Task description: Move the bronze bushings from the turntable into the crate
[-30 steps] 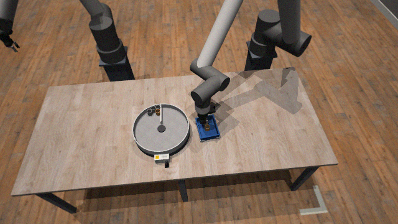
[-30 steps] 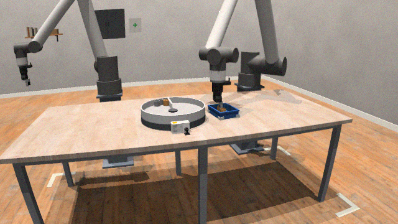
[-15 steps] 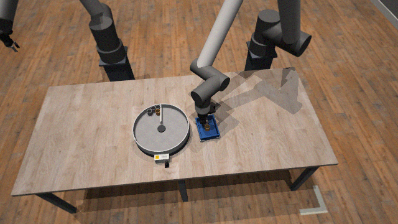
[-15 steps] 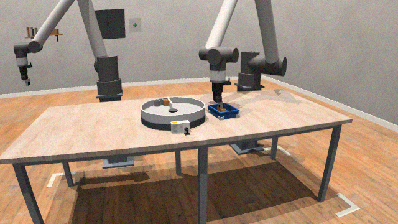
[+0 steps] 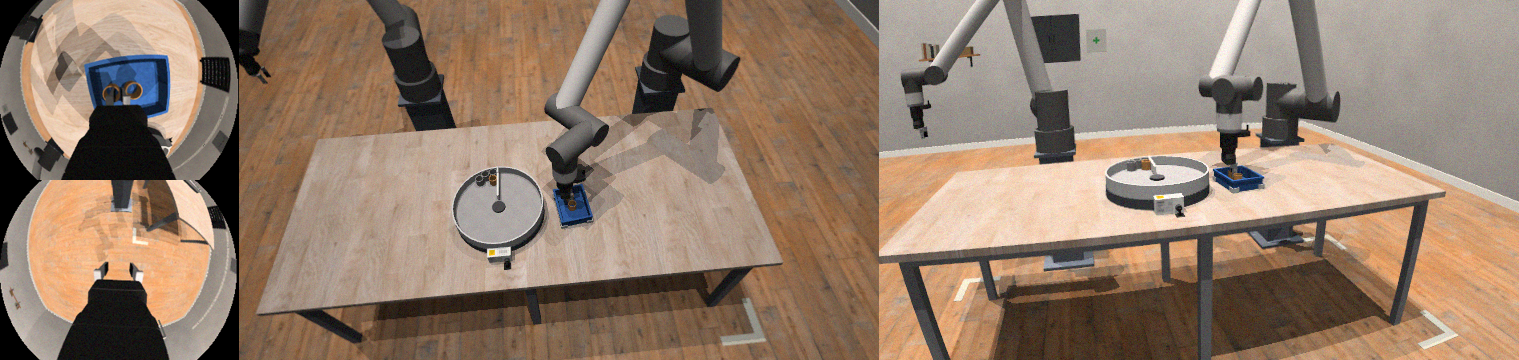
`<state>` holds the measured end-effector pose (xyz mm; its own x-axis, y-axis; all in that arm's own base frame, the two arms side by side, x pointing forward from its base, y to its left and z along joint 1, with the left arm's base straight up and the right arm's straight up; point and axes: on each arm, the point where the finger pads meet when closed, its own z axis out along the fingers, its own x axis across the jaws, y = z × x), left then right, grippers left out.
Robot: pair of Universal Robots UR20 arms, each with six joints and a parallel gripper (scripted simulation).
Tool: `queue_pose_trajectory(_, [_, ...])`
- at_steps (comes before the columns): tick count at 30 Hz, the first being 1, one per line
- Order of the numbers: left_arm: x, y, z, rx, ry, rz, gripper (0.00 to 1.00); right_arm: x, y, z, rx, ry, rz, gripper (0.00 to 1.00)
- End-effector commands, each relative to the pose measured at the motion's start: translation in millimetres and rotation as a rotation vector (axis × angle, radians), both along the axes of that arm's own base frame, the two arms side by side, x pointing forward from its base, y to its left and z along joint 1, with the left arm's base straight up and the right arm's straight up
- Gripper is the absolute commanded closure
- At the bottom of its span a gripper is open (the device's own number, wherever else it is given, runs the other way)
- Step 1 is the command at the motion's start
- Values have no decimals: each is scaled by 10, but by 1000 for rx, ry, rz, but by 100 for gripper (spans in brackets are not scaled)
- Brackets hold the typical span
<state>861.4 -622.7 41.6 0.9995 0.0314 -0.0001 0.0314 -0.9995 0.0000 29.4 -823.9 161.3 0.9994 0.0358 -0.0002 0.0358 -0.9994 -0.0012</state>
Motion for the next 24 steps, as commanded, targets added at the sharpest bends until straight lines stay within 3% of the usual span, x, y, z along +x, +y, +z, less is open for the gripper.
queue_pose_trajectory(1, [4,-4,9,-1,-1,0,62,1,-5,6,-1,0,0,0])
queue_pose_trajectory(17, [4,-4,13,-1,-1,0,62,1,-5,6,-1,0,0,0])
queue_pose_trajectory(24, [4,-3,126,-1,-1,0,62,1,-5,6,-1,0,0,0])
